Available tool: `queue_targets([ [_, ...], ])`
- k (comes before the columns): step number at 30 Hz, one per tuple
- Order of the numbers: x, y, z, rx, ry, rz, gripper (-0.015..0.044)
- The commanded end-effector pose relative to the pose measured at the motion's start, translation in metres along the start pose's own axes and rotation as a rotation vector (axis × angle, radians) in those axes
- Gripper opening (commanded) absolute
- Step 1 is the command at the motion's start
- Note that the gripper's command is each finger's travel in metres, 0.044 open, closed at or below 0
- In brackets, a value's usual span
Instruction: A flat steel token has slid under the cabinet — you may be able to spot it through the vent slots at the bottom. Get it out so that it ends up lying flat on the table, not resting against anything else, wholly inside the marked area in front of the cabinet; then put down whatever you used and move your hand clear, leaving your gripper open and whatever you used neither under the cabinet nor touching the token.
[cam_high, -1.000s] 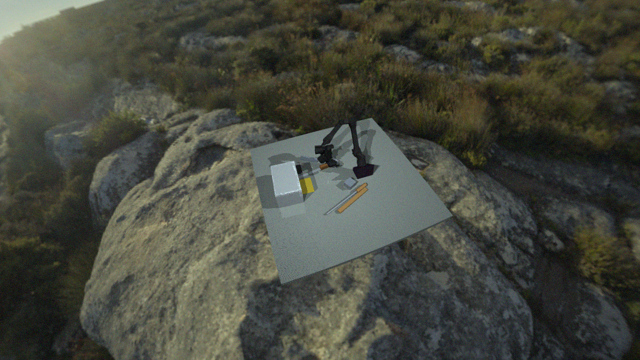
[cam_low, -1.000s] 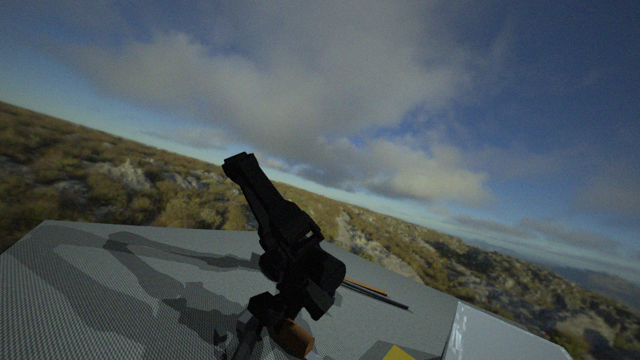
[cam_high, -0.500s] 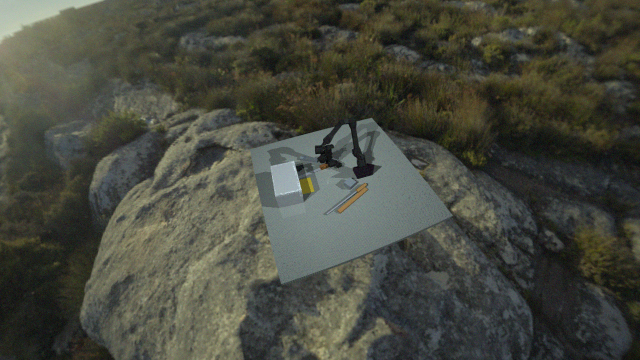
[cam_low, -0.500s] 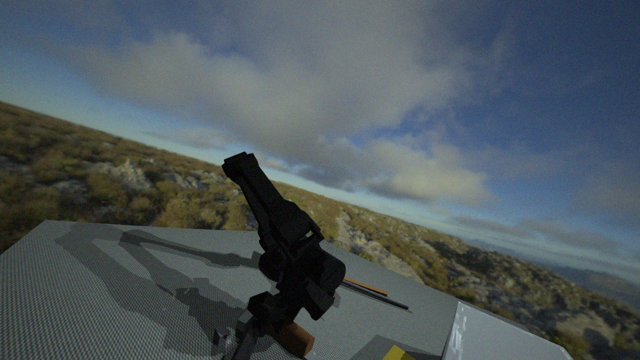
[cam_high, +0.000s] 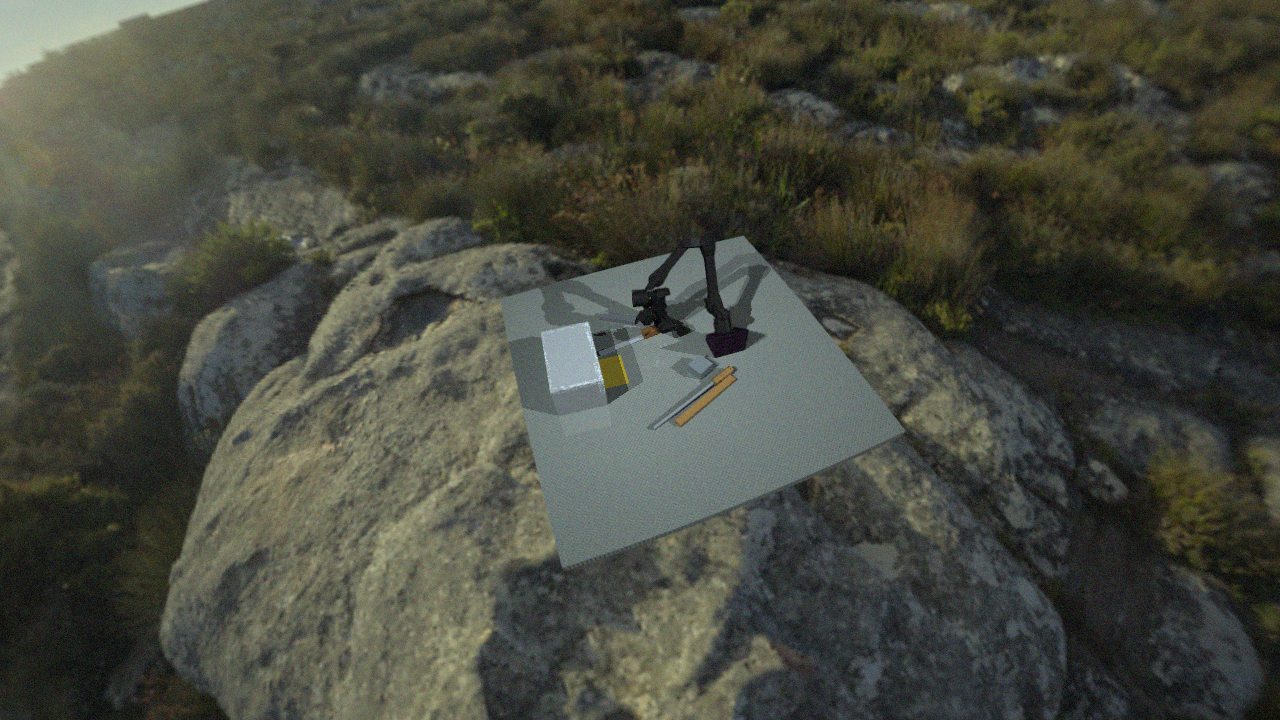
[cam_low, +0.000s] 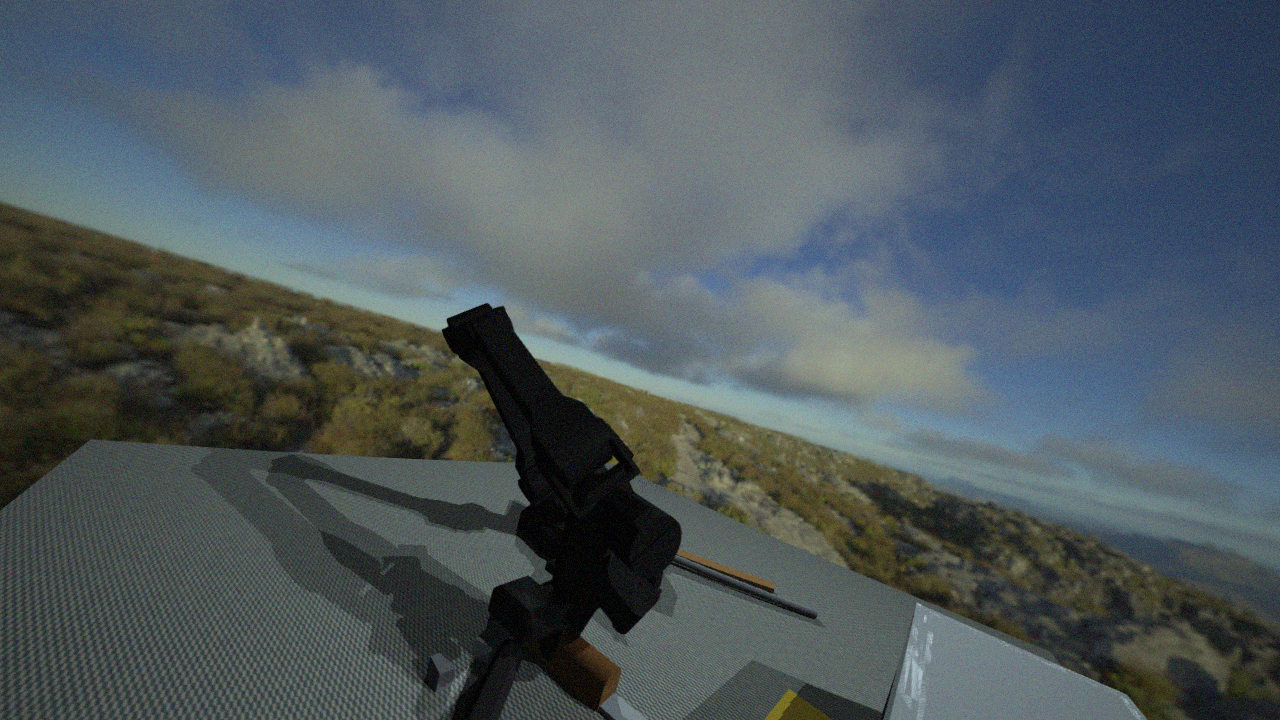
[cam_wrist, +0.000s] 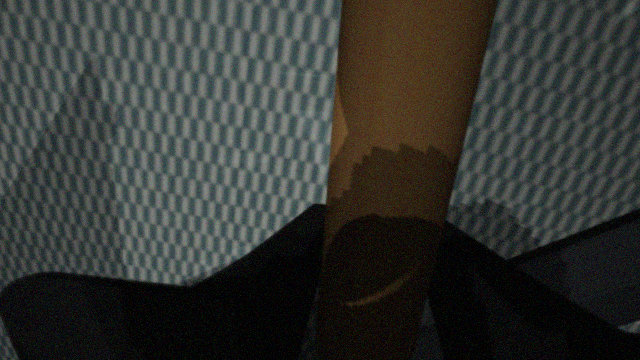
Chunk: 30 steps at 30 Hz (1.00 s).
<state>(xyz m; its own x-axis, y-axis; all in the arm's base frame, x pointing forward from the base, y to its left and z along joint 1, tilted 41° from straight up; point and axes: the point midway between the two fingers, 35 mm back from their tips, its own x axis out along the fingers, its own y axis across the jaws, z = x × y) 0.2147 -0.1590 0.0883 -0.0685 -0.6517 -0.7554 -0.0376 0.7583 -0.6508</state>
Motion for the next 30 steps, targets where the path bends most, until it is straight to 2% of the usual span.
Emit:
queue_targets([
  [1,0.0,0.0,0.003,-0.012,0.0,-0.001,0.0],
  [30,0.0,0.002,0.037,-0.036,0.0,0.0,0.0],
])
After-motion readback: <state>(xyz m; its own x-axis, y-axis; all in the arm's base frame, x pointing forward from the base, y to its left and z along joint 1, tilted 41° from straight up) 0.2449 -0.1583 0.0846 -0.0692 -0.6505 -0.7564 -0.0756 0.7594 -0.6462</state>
